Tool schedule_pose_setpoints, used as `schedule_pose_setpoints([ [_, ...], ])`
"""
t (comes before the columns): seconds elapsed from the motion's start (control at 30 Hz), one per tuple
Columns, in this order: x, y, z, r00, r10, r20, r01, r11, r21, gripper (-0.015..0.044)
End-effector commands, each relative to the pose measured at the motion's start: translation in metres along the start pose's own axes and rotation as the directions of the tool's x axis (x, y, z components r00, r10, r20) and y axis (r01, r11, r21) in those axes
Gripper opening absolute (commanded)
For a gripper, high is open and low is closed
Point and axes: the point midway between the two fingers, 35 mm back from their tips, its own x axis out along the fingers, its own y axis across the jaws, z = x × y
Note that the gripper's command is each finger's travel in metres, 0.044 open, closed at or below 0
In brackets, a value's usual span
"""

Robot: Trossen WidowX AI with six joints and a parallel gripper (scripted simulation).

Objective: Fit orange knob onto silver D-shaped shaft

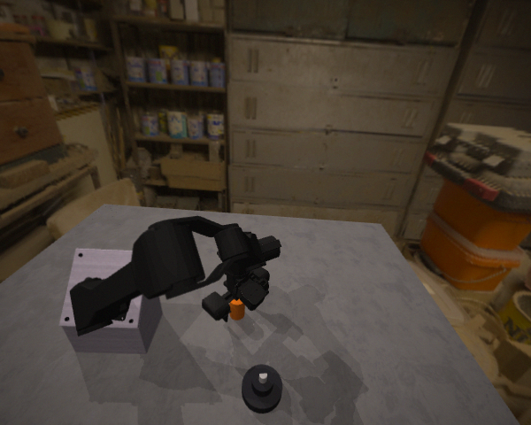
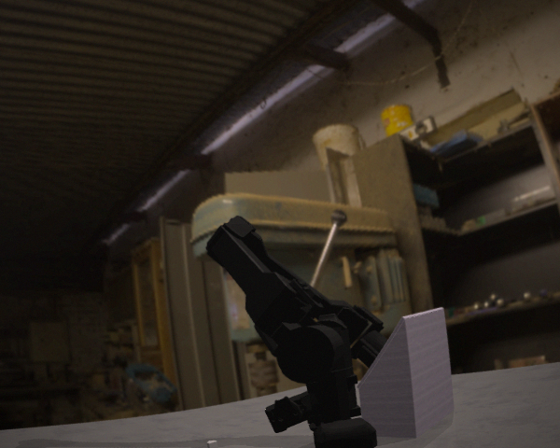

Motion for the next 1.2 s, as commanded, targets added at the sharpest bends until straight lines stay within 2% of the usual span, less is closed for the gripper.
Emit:
schedule_pose_setpoints([
  [0.0,0.003,-0.002,-0.001,1.0,-0.007,0.003,0.007,1.0,-0.009,0.0361],
  [0.23,0.003,-0.002,-0.001,1.0,-0.007,0.003,0.007,1.0,-0.009,0.0177],
  [0.43,0.003,-0.002,-0.001,1.0,-0.007,0.003,0.007,1.0,-0.009,0.0137],
  [0.6,-0.014,0.003,0.0,1.0,-0.002,0.0,0.002,1.0,-0.01,0.0006],
  [1.17,-0.137,0.0,-0.002,1.0,-0.003,-0.001,0.003,1.0,-0.01,0.0],
])
